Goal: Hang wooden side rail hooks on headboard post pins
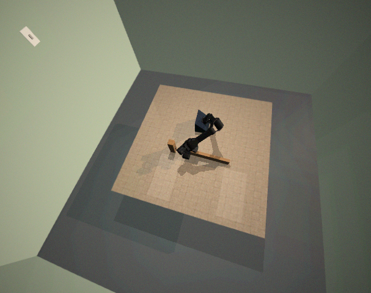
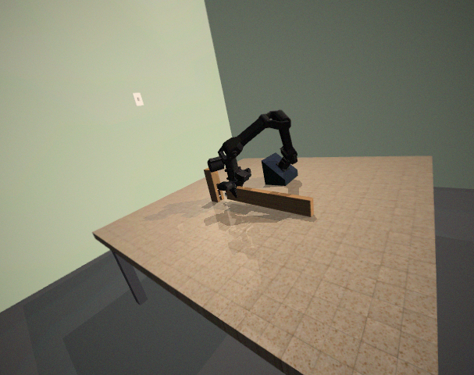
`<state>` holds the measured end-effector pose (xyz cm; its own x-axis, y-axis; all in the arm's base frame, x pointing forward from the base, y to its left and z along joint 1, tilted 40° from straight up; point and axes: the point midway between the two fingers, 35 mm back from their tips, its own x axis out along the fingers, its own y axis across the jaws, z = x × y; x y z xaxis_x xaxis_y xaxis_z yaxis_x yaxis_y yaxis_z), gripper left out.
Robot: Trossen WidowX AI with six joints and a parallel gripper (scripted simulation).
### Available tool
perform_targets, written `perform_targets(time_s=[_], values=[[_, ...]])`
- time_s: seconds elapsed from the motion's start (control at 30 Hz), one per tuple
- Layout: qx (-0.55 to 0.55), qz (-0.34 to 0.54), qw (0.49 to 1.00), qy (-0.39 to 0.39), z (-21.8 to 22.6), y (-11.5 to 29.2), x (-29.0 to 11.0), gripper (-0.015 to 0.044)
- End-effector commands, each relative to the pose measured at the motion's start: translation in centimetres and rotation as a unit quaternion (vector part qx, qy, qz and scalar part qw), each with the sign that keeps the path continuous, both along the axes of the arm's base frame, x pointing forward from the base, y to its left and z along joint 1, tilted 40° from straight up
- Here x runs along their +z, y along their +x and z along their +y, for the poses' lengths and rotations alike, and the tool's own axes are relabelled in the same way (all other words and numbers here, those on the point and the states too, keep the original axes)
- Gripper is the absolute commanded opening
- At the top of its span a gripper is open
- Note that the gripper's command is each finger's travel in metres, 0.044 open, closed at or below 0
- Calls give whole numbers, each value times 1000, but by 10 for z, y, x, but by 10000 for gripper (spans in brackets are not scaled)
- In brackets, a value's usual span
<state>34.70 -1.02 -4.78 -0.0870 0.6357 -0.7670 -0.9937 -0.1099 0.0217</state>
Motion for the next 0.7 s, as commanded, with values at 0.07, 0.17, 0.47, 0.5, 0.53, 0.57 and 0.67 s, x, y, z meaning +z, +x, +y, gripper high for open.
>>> perform_targets(time_s=[0.07, 0.17, 0.47, 0.5, 0.53, 0.57, 0.67], values=[[-5, -7, 1000, 1, -5, 4, 4, 0], [-5, -7, 1000, 1, -6, 4, 4, 0], [-5, -7, 1000, 1, -7, 4, 5, 0], [-5, -7, 1000, 1, -7, 4, 5, 0], [-5, -7, 1000, 1, -7, 4, 5, 0], [-5, -7, 1000, 1, -7, 4, 5, 0], [-5, -7, 1000, 1, -7, 5, 5, 0]])
